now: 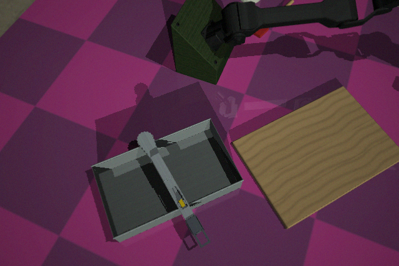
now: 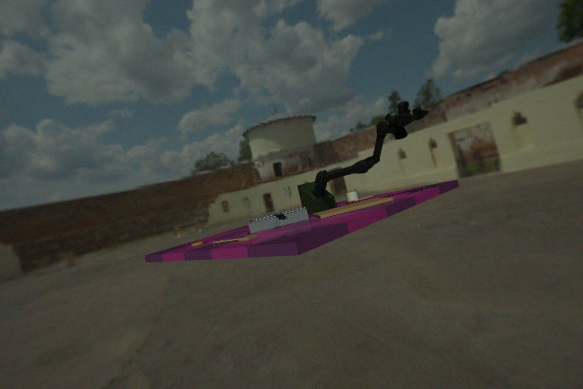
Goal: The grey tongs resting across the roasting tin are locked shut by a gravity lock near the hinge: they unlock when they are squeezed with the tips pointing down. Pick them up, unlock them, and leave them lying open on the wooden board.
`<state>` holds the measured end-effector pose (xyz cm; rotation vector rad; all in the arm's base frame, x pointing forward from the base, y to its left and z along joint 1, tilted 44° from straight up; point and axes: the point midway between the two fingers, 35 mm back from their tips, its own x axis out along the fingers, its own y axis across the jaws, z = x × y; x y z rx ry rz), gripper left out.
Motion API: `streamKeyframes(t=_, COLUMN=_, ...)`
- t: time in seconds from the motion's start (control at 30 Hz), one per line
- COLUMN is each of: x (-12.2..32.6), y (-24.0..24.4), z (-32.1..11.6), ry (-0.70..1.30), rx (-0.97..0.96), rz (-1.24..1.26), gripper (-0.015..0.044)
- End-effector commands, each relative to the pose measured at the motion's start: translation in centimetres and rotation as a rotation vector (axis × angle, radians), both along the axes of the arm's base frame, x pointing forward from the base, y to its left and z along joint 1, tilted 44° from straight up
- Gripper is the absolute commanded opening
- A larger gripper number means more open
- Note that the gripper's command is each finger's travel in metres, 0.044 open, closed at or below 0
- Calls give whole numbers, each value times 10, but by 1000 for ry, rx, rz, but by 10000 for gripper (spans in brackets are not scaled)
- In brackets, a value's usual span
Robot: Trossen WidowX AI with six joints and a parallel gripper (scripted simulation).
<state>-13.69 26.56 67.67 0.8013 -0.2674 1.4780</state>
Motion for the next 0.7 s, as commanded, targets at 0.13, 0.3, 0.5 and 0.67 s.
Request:
streamKeyframes(t=0.13, x=9, y=-20, z=11, ry=-18, rx=55, rz=-9, gripper=269)
streamKeyframes(t=0.3, x=46, y=-75, z=36, ry=-6, rx=182, rz=-57, gripper=260)
streamKeyframes(t=0.5, x=102, y=-131, z=50, ry=6, rx=284, rz=-201, gripper=260)
streamKeyframes(t=0.67, x=165, y=-183, z=53, ry=54, rx=356, rz=-334, gripper=260)
